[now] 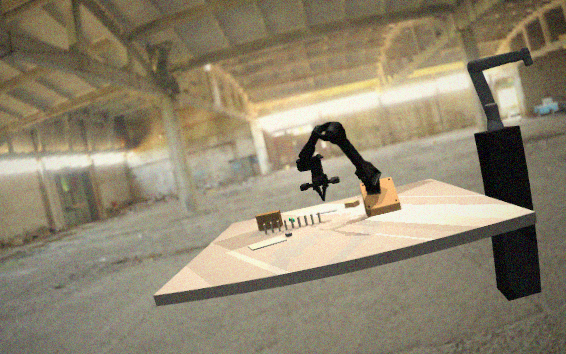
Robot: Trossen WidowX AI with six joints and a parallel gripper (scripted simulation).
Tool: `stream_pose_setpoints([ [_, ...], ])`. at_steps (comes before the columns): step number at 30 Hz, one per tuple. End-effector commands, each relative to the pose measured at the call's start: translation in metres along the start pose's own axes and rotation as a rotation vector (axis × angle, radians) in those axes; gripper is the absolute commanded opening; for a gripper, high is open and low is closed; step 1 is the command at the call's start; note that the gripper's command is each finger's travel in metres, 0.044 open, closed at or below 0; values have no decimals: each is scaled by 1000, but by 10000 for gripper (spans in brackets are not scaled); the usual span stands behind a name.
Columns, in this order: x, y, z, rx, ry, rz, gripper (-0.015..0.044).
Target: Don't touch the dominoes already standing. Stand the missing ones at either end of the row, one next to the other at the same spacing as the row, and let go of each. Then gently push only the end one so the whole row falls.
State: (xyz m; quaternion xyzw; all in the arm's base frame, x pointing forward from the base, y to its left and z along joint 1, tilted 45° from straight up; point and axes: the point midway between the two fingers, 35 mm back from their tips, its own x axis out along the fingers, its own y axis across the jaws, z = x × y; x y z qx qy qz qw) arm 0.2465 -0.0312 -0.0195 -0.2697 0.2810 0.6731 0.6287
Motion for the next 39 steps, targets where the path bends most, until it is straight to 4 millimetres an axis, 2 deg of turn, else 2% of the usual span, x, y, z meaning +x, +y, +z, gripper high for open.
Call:
stream_pose_setpoints([
  [1, 0, -1, 1, -7, -3, -5, 0],
  [13, 3, -1, 1, -7, -3, -5, 0],
  [15, 24, -3, 0, -6, -1, -6, 0],
  [18, 71, -2, 1, -7, -5, -6, 0],
  [20, 81, -1, 2, -7, -8, -5, 0],
  [27, 81, -2, 2, -7, -8, -5, 0],
  [39, 80, -21, 2, -8, -7, -6, 0],
])
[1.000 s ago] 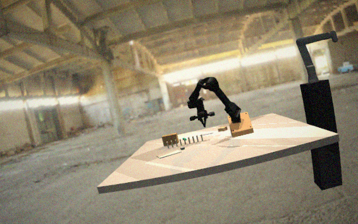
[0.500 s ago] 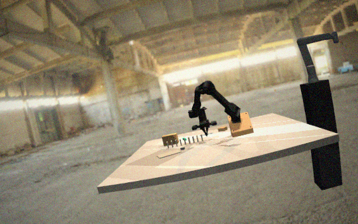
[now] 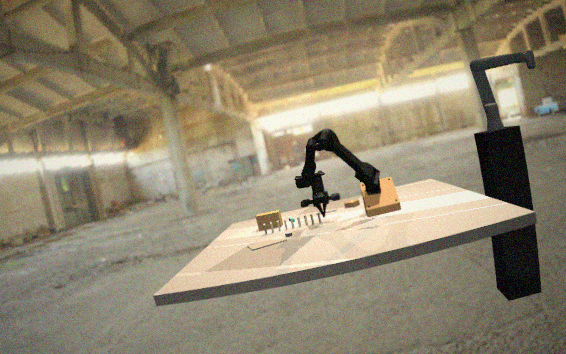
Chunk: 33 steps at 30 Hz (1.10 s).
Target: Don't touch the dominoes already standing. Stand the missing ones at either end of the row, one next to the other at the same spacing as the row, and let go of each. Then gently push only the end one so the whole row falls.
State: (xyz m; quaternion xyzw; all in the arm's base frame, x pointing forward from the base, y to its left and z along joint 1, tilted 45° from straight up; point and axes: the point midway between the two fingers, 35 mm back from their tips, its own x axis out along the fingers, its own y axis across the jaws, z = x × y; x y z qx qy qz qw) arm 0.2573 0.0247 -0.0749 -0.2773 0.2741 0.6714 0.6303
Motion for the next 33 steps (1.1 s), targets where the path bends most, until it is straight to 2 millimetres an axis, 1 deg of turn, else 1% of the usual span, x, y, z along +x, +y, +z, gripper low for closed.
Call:
stream_pose_setpoints([
  [1, 2, -7, 0, 9, -9, 6, 0],
  [11, 2, -23, 1, 8, -9, 5, 0],
  [12, -1, -18, 0, 0, 2, -3, 0],
  [14, -11, -20, -3, 9, 21, -13, 0],
  [18, -39, -33, -5, 15, 25, -12, 0],
  [22, -56, -43, 0, 8, -4, 3, 0],
  [33, -58, -44, 1, 7, -6, 4, 0],
])
